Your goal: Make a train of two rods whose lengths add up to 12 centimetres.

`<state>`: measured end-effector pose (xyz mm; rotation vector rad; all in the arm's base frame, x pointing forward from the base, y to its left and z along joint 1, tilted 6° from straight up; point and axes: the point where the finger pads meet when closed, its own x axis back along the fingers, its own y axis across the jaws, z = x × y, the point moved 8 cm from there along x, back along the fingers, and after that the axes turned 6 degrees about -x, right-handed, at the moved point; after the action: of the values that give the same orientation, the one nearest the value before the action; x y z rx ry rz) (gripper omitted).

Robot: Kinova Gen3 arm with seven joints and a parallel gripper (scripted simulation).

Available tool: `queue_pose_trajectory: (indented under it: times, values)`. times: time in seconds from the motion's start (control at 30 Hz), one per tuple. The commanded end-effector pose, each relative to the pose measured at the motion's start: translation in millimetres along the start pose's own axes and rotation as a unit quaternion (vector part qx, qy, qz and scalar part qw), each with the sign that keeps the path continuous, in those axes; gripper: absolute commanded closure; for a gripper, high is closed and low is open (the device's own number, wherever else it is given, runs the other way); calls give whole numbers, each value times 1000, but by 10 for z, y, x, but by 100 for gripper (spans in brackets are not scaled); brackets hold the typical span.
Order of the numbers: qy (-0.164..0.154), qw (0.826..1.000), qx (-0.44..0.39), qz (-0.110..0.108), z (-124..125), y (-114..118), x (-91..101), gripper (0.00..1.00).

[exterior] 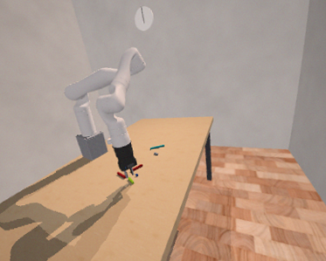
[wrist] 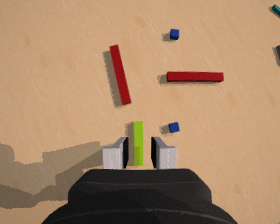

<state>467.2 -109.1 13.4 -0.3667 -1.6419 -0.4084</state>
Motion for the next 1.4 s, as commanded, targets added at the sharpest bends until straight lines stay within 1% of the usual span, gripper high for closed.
queue_pose_trajectory:
  times: [0.0, 0.33, 1.37]
  values:
    - [1, 1000, 0, 1, 1, -12, -39, 46]
    - [1, 1000, 0, 1, -1, -10, -131, 46]
    - [1, 1000, 0, 1, -1, -10, -150, 46]
